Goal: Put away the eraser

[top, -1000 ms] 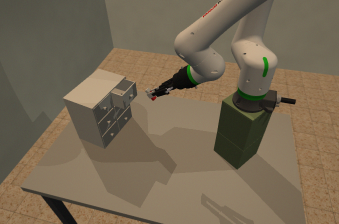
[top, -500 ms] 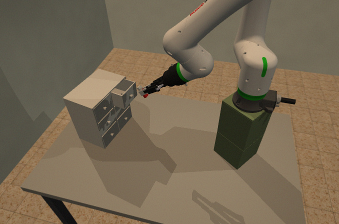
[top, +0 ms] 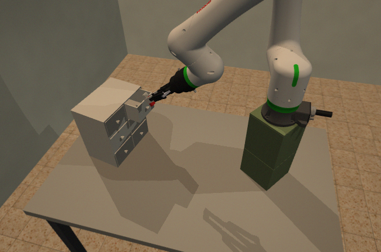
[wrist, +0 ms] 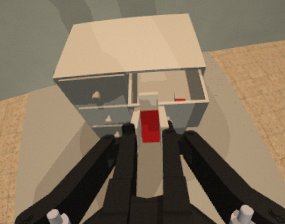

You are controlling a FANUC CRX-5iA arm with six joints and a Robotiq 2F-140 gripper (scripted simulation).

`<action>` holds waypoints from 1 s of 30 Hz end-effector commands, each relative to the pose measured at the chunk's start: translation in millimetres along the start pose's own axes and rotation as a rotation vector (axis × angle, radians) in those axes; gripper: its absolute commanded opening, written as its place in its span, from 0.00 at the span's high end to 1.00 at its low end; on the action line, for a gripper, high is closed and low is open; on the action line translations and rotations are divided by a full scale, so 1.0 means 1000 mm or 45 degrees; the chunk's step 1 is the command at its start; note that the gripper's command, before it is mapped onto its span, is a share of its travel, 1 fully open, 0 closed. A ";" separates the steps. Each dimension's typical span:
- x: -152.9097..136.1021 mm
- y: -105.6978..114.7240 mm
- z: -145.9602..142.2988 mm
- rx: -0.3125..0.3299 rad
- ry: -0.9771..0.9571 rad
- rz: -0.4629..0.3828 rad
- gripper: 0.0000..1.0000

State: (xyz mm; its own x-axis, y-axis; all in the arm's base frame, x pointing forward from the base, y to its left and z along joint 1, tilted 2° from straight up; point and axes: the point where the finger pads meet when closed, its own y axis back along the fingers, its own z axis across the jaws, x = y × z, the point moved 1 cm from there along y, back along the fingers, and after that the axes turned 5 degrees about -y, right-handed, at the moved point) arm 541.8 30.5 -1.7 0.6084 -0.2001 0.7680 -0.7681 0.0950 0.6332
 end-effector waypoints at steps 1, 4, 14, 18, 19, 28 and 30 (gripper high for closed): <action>0.009 -0.010 -0.001 0.001 0.001 0.001 0.89; 0.017 -0.020 -0.002 0.001 0.001 0.001 0.89; 0.035 -0.041 -0.003 0.001 0.001 0.001 0.89; 0.041 -0.048 -0.004 0.001 0.001 0.001 0.89; 0.043 -0.049 -0.004 0.001 0.001 0.001 0.89; 0.049 -0.057 -0.005 0.001 0.001 0.001 0.89; 0.050 -0.059 -0.005 0.001 0.001 0.001 0.89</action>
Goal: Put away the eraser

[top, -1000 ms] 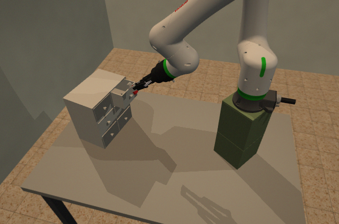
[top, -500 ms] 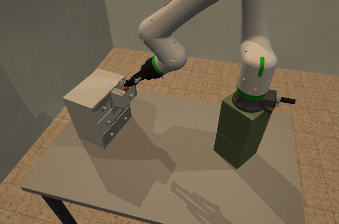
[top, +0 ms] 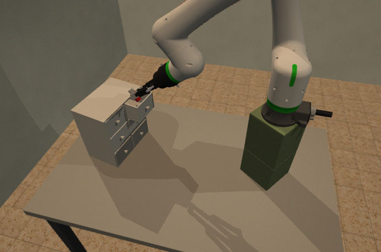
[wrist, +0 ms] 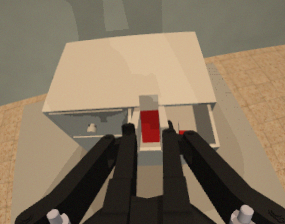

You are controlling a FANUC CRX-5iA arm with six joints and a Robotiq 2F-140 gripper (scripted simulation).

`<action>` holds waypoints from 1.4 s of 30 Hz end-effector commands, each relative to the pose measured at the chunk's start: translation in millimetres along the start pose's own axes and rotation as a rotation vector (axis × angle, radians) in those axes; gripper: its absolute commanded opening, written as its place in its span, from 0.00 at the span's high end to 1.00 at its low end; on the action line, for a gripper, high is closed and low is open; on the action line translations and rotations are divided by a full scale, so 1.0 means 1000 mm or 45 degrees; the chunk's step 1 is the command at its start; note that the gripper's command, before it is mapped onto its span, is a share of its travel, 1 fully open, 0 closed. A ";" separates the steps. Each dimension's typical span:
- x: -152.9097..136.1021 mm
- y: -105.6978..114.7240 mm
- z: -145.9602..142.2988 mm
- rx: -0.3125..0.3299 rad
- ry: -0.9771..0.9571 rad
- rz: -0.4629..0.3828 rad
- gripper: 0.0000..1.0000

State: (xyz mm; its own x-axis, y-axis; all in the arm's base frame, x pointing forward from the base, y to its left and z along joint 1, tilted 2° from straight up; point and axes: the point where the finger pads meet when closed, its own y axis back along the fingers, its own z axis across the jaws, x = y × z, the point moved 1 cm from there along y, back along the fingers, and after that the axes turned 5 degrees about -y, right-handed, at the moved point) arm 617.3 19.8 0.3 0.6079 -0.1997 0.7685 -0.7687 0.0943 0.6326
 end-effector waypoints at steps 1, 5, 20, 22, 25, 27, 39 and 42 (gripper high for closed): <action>0.001 -0.002 0.000 0.000 0.000 0.000 0.89; 0.003 -0.003 0.000 0.000 0.000 0.000 0.89; 0.004 -0.005 0.000 0.000 0.000 0.000 0.89; 0.004 -0.005 0.000 0.000 0.000 0.000 0.89; 0.004 -0.005 0.000 0.000 0.000 0.000 0.89; 0.004 -0.005 0.000 0.000 0.000 0.000 0.89; 0.004 -0.005 0.000 0.000 0.000 0.000 0.89; 0.004 -0.005 0.000 0.000 0.000 0.000 0.84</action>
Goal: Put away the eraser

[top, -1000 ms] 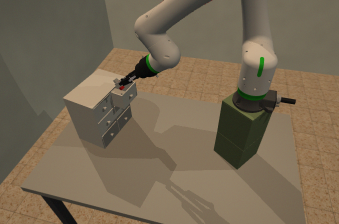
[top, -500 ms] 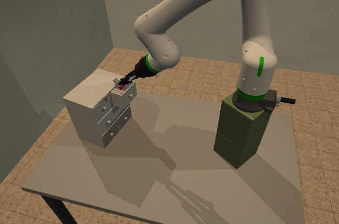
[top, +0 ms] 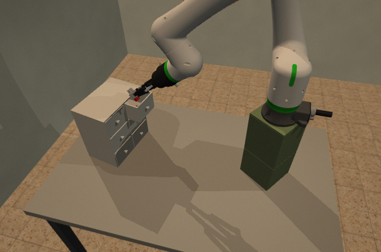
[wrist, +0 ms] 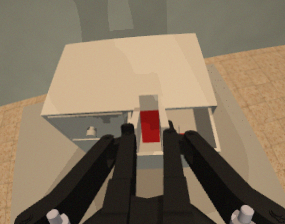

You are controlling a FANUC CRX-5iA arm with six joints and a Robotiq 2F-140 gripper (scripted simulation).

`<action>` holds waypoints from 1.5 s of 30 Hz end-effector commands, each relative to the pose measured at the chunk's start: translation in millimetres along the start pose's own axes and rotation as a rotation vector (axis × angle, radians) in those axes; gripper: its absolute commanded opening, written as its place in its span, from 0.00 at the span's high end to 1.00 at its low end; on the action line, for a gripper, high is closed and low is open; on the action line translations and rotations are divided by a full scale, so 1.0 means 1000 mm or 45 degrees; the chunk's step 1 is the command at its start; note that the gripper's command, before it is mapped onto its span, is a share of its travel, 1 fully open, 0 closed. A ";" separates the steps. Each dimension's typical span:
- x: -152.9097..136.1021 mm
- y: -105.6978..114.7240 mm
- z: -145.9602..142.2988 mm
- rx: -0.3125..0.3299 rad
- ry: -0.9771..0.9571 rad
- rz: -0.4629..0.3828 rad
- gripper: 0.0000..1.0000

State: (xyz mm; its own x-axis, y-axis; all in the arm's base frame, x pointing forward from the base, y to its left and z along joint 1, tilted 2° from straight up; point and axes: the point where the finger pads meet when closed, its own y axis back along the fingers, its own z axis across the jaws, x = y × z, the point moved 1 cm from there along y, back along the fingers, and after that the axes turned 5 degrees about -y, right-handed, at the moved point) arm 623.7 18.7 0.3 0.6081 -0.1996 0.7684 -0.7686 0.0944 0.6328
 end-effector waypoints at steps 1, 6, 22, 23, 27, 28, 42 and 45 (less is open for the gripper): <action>0.000 0.000 0.000 0.000 0.000 0.000 0.84; 0.000 0.000 0.000 0.000 0.000 0.000 0.79; 0.000 0.000 0.000 0.000 0.000 0.000 0.00; 0.000 0.000 0.000 0.000 0.000 0.000 0.00; 0.000 0.001 0.000 0.000 0.000 0.000 0.00; 0.000 0.001 0.000 0.000 0.000 0.000 0.00; -0.016 0.021 0.001 0.000 0.000 0.000 0.00; -0.025 0.033 0.002 0.000 0.000 0.000 0.00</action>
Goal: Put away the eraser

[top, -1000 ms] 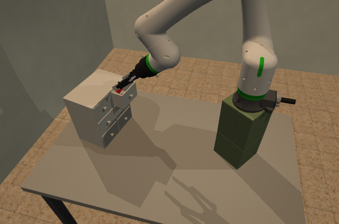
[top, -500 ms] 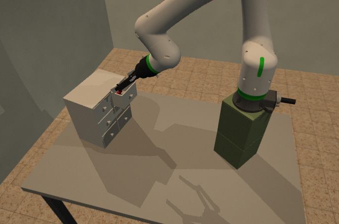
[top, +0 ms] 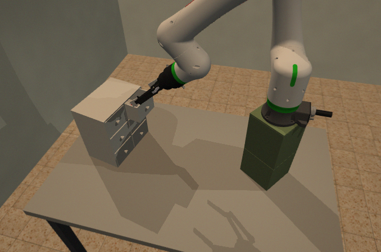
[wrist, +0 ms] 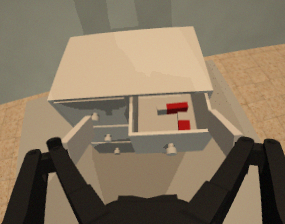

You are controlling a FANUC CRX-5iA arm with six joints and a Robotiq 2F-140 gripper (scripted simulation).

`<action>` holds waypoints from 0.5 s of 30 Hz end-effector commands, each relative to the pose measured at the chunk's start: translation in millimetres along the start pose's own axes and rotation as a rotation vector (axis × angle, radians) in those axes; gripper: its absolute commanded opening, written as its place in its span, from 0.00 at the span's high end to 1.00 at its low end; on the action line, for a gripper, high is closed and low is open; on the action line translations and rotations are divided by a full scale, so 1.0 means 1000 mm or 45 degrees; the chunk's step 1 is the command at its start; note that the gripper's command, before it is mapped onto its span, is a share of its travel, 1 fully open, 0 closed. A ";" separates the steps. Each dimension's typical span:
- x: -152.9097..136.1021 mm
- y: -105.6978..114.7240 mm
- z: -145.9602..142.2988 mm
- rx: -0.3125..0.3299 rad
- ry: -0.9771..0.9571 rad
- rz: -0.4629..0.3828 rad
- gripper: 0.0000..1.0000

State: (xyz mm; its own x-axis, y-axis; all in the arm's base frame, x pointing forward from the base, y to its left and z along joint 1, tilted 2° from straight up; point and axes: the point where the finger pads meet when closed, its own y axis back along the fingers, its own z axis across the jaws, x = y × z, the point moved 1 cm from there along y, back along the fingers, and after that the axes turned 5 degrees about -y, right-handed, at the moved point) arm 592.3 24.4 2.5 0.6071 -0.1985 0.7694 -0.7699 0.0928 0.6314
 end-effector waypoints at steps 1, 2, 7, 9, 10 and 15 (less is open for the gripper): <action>-0.009 0.011 0.002 -0.002 -0.001 -0.001 0.00; -0.013 0.016 0.002 -0.002 -0.001 -0.001 0.00; -0.033 0.042 0.004 -0.002 -0.001 -0.001 0.00; -0.041 0.052 0.005 -0.002 -0.001 -0.001 0.00; -0.045 0.058 0.005 -0.002 -0.001 -0.001 0.00; -0.057 0.074 0.006 -0.002 -0.001 -0.001 0.00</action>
State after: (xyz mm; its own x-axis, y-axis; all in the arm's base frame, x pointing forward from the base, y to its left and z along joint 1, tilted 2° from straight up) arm 509.3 34.7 3.4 0.6087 -0.1996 0.7679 -0.7678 0.0956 0.6335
